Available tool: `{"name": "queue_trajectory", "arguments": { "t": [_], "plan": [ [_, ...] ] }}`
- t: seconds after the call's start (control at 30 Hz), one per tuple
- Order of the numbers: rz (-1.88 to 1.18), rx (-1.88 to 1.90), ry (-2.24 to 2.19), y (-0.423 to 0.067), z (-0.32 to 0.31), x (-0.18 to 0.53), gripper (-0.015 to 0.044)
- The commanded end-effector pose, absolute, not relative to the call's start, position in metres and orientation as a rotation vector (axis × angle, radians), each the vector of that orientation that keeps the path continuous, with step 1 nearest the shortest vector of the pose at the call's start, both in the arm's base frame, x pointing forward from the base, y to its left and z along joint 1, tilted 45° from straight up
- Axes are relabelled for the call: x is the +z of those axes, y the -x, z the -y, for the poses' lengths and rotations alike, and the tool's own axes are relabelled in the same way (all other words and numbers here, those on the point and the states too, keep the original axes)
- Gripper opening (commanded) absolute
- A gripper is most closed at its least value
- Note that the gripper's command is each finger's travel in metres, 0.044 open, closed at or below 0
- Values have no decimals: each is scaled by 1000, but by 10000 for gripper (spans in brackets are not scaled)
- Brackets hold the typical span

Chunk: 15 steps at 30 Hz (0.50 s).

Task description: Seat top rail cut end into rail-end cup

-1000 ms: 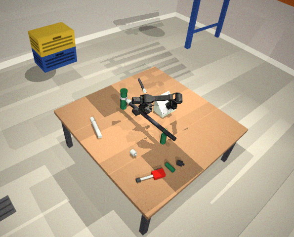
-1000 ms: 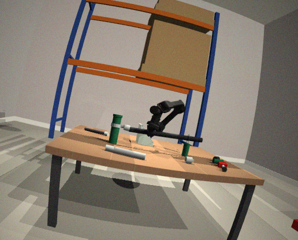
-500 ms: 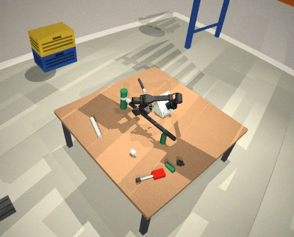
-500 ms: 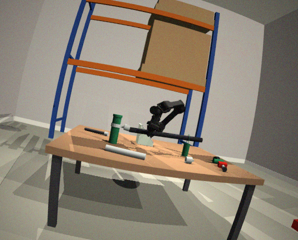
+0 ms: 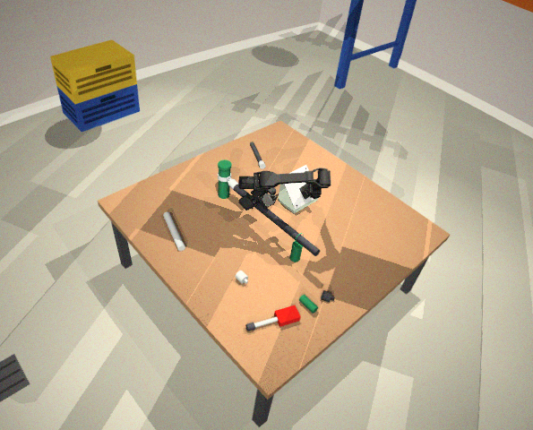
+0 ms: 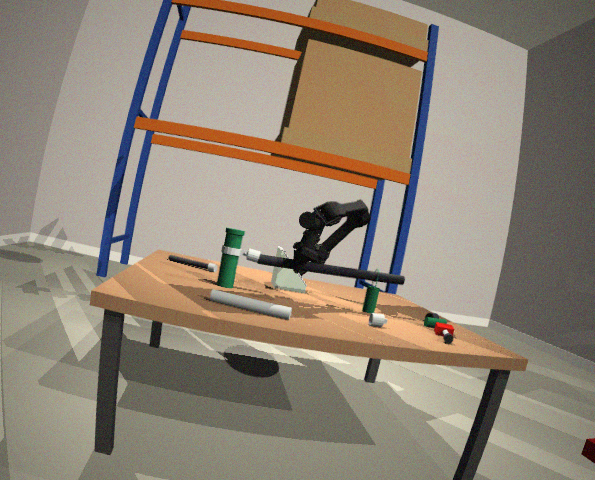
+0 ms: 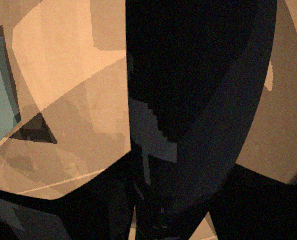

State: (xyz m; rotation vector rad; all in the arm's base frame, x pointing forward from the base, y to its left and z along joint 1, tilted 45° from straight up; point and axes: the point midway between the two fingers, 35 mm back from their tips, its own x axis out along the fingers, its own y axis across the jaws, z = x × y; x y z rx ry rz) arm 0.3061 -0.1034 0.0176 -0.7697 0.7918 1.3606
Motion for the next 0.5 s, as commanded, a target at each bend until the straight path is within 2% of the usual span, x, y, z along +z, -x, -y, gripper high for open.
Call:
{"name": "queue_trajectory", "arguments": {
  "t": [0.0, 0.47],
  "plan": [
    [-798, 1356, 774, -306, 107, 19, 0],
    [-801, 1354, 777, -305, 109, 19, 0]
  ]
}}
